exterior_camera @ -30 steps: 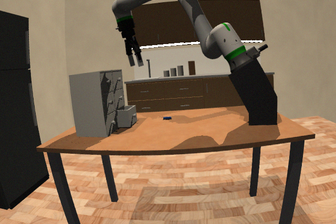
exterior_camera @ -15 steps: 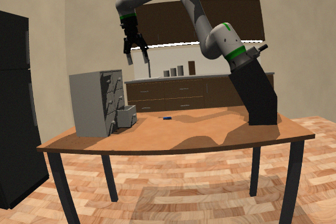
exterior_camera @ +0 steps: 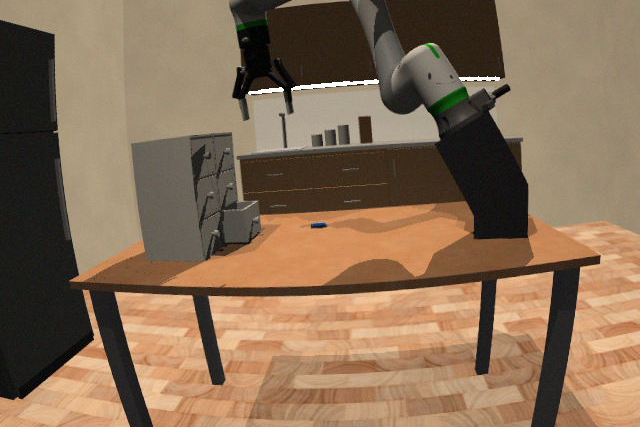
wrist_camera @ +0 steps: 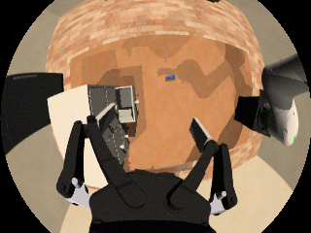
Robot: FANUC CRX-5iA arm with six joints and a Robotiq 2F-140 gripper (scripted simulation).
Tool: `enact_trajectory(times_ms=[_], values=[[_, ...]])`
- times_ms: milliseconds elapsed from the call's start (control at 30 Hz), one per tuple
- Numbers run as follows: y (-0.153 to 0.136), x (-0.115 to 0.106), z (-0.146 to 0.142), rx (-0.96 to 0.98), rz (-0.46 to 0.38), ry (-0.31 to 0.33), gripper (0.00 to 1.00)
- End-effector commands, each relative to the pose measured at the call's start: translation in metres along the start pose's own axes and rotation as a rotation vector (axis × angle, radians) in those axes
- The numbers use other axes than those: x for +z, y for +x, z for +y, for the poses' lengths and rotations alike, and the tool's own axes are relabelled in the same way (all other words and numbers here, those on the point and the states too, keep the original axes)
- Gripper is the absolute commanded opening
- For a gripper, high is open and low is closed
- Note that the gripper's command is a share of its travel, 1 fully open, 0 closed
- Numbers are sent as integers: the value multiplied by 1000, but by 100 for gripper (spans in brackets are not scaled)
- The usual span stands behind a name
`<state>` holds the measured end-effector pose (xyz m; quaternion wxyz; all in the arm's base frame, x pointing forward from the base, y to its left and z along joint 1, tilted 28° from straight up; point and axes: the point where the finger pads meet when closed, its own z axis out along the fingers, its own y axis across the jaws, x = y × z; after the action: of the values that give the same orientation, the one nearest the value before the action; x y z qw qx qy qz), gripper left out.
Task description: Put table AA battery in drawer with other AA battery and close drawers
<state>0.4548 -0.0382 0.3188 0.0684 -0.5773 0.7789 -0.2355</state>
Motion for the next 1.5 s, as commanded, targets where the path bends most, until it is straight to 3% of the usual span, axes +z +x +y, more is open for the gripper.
enact_trajectory(times_ms=[0, 933, 1467], values=[[1, -4, 3, -104, -7, 11, 100], [12, -27, 29, -881, -53, 89, 100], [17, -37, 40, -1230, -74, 124, 100]])
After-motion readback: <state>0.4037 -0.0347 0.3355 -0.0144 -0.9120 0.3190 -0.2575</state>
